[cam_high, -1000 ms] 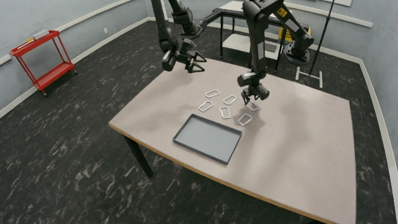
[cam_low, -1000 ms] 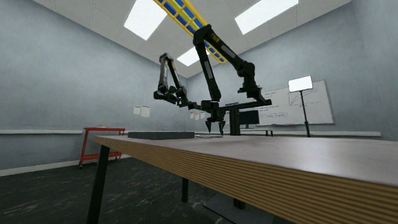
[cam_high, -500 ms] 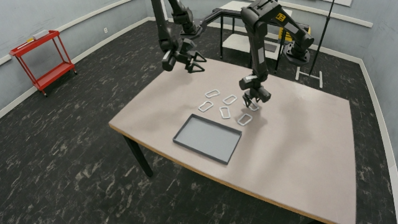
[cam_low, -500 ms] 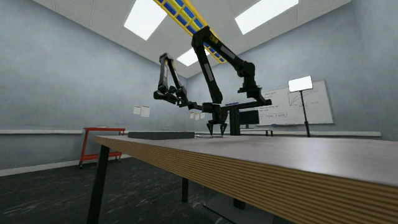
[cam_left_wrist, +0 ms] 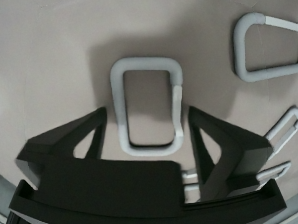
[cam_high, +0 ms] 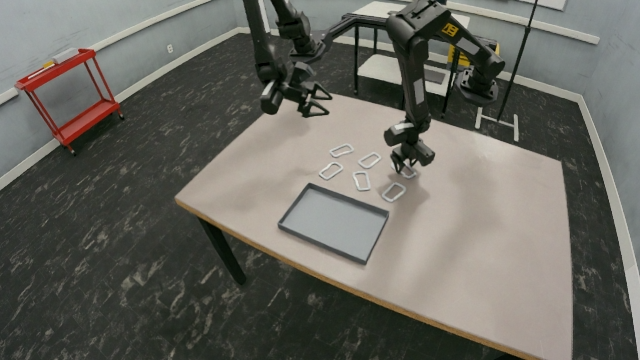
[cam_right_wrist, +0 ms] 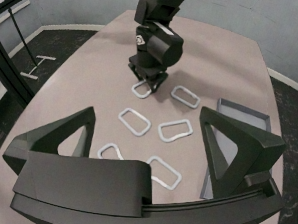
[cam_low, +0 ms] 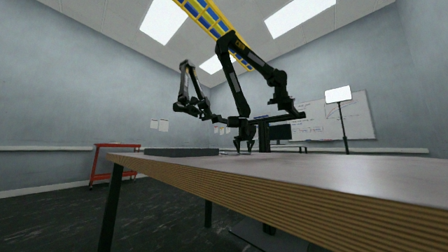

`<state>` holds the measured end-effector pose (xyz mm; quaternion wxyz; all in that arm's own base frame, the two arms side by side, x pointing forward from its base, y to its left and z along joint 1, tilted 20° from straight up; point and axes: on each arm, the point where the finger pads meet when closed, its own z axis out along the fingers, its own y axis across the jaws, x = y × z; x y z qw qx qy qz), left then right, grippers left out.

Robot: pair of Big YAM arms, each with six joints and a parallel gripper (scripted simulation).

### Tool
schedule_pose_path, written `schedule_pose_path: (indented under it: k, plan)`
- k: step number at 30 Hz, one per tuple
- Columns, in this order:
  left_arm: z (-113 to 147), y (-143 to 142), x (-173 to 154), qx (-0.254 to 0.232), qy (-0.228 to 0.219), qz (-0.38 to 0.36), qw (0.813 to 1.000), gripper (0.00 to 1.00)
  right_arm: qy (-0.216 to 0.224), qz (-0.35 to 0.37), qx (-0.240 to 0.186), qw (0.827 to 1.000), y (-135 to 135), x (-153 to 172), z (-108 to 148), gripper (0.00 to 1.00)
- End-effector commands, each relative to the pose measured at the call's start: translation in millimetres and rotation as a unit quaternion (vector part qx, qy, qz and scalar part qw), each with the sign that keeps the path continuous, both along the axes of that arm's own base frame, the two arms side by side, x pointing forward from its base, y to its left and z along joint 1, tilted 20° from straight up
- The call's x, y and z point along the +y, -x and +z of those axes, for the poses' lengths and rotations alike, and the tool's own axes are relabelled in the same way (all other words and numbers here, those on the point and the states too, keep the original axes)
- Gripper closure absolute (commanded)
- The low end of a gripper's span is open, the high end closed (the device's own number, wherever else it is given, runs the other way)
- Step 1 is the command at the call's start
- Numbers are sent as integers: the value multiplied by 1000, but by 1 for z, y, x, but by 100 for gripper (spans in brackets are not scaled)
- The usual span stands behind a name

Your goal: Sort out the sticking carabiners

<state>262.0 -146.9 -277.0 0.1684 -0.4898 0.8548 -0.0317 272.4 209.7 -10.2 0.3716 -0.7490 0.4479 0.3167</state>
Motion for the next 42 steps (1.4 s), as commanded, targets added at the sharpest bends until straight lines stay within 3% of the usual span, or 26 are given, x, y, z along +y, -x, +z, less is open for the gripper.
schedule_pose_path:
  k: [1,3,11,14,15,23,24,28,31,33,35,36,42]
  plan:
    - [1,1,0,1,0,-3,1000,28,-1,-1,1,1000,-1,0,0,0]
    - [1,1,0,1,0,-3,1000,51,-1,-1,1,1000,-1,0,0,0]
    - [1,1,0,1,0,-3,1000,52,-1,-1,1,1000,-1,0,0,0]
    - [1,1,0,1,0,-3,1000,18,-1,-1,1,1000,-1,0,0,0]
    - [1,1,0,1,0,-3,1000,12,-1,-1,1,1000,-1,0,0,0]
    - [1,1,0,1,0,-3,1000,12,-1,-1,1,1000,-1,0,0,0]
    - [3,1,-1,3,-1,-3,1000,1,-1,-1,1,1000,-1,0,0,0]
    - [18,10,-2,9,-17,1,1000,0,-1,-1,1,1000,-1,0,0,0]
    - [35,-3,-45,-10,-19,-49,999,0,-1,-1,1,1000,-1,0,0,0]
    - [29,-2,-50,-26,-58,-66,996,0,-1,-1,1,1000,-1,0,0,0]
    - [29,-2,-50,-26,-58,-66,996,0,-1,-1,1,1000,-1,0,0,0]
    - [23,0,-48,-36,-87,-75,993,0,-1,-1,1,1000,-1,0,0,0]
    - [23,-7,-54,-132,-197,-94,967,0,-1,-1,1,1000,-1,0,0,0]
